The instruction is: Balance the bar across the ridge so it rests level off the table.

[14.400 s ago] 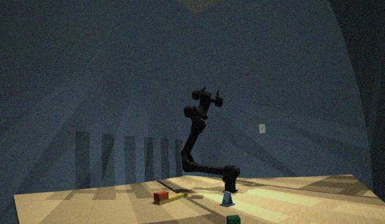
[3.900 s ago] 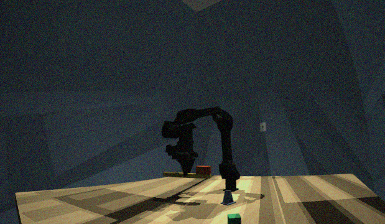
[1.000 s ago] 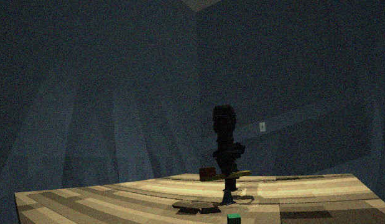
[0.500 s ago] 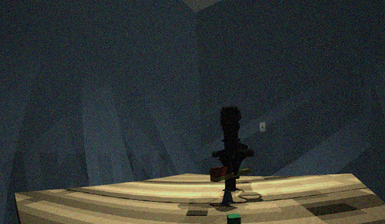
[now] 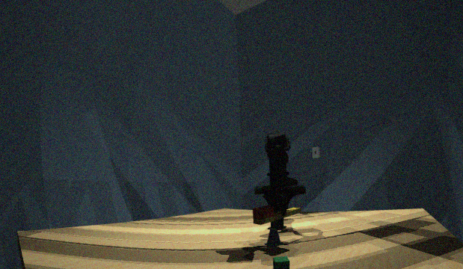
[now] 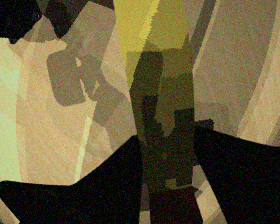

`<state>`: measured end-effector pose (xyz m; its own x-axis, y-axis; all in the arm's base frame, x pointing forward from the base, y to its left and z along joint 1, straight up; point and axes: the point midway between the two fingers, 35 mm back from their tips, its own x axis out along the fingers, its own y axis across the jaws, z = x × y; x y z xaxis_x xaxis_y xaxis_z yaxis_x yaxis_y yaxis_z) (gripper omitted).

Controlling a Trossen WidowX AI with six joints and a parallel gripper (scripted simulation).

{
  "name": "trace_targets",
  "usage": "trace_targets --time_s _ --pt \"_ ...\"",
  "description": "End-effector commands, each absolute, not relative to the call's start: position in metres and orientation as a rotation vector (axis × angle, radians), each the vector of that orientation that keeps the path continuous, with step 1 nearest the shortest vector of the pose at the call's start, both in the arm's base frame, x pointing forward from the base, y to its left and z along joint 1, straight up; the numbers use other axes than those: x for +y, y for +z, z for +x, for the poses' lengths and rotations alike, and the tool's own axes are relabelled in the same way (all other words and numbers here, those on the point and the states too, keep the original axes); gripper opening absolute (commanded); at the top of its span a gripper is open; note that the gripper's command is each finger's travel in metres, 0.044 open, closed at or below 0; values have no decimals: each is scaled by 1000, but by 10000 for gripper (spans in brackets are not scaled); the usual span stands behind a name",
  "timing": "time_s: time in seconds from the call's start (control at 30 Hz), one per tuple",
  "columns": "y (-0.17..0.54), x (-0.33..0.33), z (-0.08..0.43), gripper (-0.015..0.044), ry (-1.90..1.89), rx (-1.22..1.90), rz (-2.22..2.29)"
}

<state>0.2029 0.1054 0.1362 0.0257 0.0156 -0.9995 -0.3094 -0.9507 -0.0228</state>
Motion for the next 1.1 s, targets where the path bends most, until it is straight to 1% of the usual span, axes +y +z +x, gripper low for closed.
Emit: trace_targets --time_s 0.0,0.4,1.07 --pt "129 104 202 0 2028 305 -2069" --pt "110 102 201 0 2030 303 -2070" --pt "111 102 201 0 2030 303 -2070"
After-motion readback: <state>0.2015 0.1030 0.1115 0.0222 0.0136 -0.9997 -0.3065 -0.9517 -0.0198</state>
